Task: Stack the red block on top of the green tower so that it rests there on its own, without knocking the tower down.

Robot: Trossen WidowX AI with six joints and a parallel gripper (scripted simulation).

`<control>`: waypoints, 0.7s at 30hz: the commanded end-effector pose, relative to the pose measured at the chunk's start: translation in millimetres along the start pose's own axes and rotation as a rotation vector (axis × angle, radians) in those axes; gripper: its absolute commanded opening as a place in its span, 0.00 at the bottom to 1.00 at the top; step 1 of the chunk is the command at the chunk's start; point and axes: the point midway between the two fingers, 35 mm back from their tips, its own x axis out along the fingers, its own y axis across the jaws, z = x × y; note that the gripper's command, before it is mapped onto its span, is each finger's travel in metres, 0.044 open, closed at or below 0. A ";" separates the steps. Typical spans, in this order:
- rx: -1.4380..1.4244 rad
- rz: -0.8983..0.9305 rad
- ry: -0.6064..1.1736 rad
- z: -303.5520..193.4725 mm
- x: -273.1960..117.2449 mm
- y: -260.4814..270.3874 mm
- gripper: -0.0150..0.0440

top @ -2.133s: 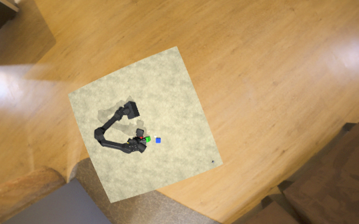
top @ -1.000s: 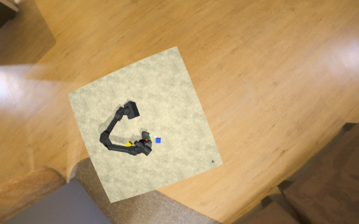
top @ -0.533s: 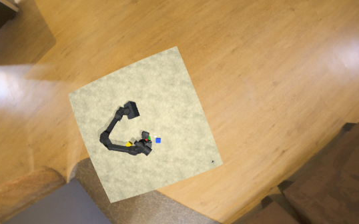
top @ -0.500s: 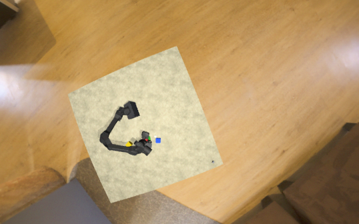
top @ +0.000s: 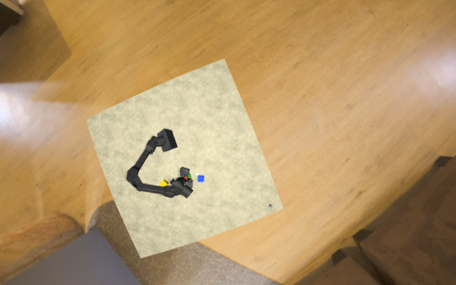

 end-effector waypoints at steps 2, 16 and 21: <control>0.000 0.000 0.001 -0.2 0.2 0.1 0.74; 0.000 0.000 0.001 -0.2 0.2 0.1 1.00; 0.000 0.000 0.001 -0.2 0.2 0.1 1.00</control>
